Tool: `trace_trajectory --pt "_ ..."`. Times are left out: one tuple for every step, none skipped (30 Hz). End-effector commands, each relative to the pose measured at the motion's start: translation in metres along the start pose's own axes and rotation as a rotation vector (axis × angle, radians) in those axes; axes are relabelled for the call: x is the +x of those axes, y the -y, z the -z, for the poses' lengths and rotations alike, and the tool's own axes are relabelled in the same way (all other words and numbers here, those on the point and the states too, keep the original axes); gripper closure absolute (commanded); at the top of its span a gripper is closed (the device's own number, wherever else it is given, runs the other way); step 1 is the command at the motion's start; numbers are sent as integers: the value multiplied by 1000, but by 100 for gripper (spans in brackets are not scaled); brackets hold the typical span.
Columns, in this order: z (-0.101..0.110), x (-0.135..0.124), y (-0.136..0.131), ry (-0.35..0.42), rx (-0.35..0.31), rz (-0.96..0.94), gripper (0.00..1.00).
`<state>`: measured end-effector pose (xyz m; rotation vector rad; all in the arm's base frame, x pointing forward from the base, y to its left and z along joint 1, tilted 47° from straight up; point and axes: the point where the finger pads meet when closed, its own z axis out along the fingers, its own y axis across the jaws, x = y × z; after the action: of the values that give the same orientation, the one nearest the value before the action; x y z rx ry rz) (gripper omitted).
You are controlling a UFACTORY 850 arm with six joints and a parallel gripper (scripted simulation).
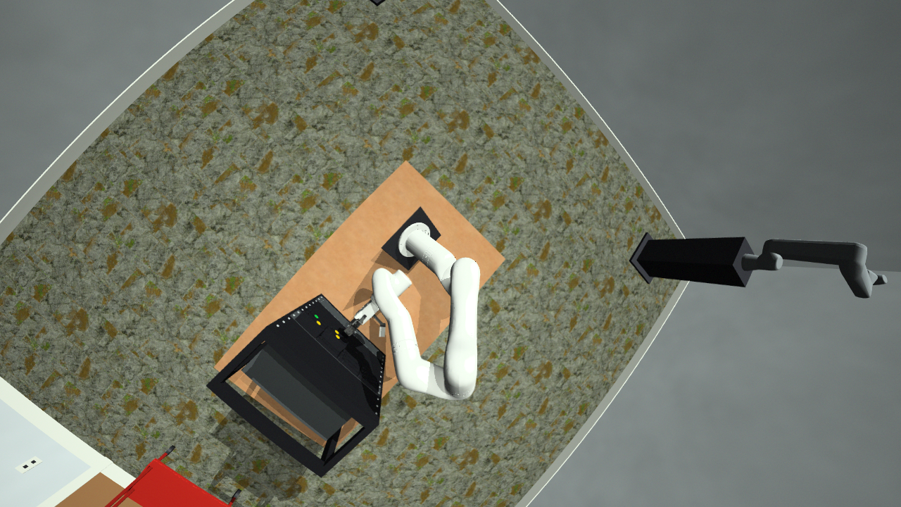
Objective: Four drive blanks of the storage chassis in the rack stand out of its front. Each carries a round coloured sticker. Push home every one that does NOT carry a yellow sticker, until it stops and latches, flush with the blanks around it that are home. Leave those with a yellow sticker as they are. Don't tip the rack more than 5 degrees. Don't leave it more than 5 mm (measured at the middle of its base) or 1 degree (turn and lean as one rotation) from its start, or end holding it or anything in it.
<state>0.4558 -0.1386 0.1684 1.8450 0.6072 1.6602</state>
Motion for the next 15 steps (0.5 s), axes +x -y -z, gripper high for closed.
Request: trace_trajectory --pt "0 0 -1 0 -1 0 0" --pt "0 0 -1 0 -1 0 0" --pt "0 0 -1 0 -1 0 0" --pt "0 0 -1 0 -1 0 0" --pt "0 0 -1 0 -1 0 0" --pt "0 0 -1 0 -1 0 0" --pt "0 0 -1 0 -1 0 0" --pt "0 0 -1 0 -1 0 0" --pt "0 0 -1 0 -1 0 0" --pt "0 0 -1 0 -1 0 0" --pt "0 0 -1 0 -1 0 0" --pt "0 0 -1 0 -1 0 0" --pt "0 0 -1 0 -1 0 0" --pt "0 -1 -1 0 -1 0 0" --pt "1 -2 -1 0 -1 0 0"
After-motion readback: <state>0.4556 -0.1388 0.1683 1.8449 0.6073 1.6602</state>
